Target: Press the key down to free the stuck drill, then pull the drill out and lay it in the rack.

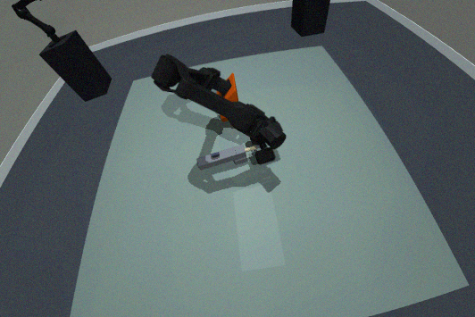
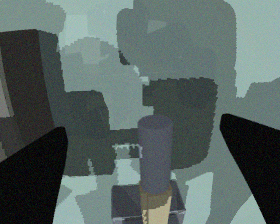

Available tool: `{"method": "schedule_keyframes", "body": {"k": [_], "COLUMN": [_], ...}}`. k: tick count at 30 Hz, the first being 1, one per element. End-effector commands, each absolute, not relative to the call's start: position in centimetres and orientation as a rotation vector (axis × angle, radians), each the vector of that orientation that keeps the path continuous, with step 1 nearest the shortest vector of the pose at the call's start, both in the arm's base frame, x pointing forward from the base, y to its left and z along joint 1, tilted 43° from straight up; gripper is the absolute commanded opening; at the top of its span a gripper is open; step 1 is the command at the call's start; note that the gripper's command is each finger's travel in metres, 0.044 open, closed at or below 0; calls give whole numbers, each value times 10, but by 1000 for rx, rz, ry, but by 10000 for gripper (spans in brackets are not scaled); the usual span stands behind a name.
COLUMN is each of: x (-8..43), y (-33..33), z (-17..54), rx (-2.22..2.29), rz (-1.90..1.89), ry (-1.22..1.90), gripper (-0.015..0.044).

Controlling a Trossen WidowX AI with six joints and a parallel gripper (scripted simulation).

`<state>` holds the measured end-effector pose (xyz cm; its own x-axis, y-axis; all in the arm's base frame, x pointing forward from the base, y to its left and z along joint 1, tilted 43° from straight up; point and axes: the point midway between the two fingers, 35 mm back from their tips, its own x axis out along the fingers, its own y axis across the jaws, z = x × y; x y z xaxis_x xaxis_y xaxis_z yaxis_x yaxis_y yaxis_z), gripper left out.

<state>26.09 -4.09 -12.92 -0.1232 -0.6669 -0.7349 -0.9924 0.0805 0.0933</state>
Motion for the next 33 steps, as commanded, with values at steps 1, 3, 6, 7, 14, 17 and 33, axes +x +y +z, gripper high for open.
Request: {"method": "schedule_keyframes", "body": {"k": [1,3,6,7,14,17,33], "x": [261,260,260,260,261,261,261], "y": [-44,-44,-46,-46,-44,-44,-44], "z": [-128,-127,-127,-127,-127,-127,-126], "rx": [-1640,-1640,-1640,-1640,-1635,-1635,-1638], "rz": [823,823,823,823,821,821,822], "ry": [1851,1851,1851,1851,1847,1847,1849], "gripper": [440,440,440,440,335,256,0]}}
